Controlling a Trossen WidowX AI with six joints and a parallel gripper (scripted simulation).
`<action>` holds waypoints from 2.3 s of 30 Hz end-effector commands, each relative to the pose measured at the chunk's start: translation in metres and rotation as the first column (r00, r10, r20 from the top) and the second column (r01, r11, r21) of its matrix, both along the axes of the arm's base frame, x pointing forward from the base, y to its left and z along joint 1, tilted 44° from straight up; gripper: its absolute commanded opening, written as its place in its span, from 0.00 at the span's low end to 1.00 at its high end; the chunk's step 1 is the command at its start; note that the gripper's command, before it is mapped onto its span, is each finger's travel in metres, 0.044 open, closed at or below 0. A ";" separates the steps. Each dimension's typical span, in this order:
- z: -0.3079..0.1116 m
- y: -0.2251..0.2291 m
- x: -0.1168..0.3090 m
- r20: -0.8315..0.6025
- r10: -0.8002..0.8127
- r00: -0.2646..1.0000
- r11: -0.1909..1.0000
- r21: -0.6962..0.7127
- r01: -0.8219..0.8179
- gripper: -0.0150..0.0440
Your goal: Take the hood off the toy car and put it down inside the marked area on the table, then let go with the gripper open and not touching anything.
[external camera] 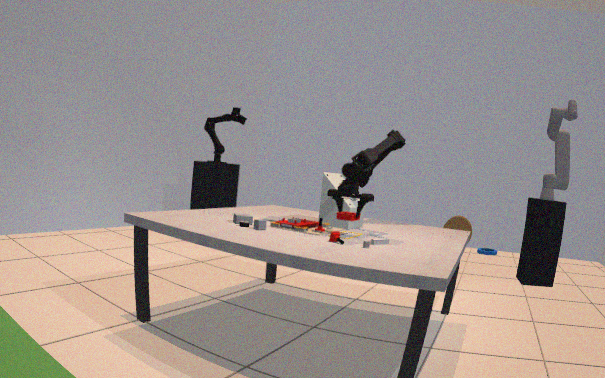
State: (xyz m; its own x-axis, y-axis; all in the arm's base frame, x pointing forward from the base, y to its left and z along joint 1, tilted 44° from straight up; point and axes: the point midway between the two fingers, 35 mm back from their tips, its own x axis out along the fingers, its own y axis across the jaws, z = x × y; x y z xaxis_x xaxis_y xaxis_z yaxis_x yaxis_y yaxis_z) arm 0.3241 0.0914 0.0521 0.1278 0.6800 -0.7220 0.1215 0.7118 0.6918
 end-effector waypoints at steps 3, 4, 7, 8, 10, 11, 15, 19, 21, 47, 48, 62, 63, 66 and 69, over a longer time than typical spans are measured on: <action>-0.005 0.002 0.001 -0.005 -0.003 1.000 1.000 -0.003 0.003 0.25; -0.005 0.003 0.001 -0.005 -0.003 1.000 1.000 -0.003 0.003 0.25; -0.006 0.004 0.001 -0.005 -0.003 1.000 1.000 -0.003 0.003 0.25; -0.007 0.004 0.001 -0.005 -0.003 1.000 1.000 -0.003 0.003 0.25; -0.008 0.005 0.001 -0.005 -0.003 1.000 1.000 -0.003 0.003 0.25; -0.008 0.006 0.001 -0.005 -0.003 1.000 1.000 -0.003 0.003 0.25; -0.010 0.007 0.001 -0.005 -0.003 1.000 1.000 -0.003 0.003 0.25; -0.012 0.009 0.002 -0.005 -0.003 1.000 1.000 -0.003 0.003 0.25; -0.012 0.010 0.002 -0.005 -0.003 1.000 1.000 -0.002 0.003 0.25; -0.024 0.021 0.003 -0.005 -0.003 1.000 1.000 0.000 0.003 0.25; -0.024 0.022 0.003 -0.005 -0.003 1.000 1.000 0.000 0.003 0.25; -0.030 0.028 0.003 -0.005 -0.004 1.000 1.000 0.001 0.004 0.25; -0.030 0.028 0.003 -0.005 -0.004 1.000 1.000 0.001 0.004 0.25; -0.032 0.030 0.003 -0.005 -0.004 1.000 1.000 0.002 0.004 0.25; -0.033 0.031 0.003 -0.005 -0.004 1.000 1.000 0.002 0.004 0.25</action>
State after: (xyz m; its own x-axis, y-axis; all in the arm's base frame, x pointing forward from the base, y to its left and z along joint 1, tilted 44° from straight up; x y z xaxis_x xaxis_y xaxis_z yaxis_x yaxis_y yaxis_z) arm 0.3270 0.1216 0.0228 0.1274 0.6852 -0.7172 0.1212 0.7069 0.6969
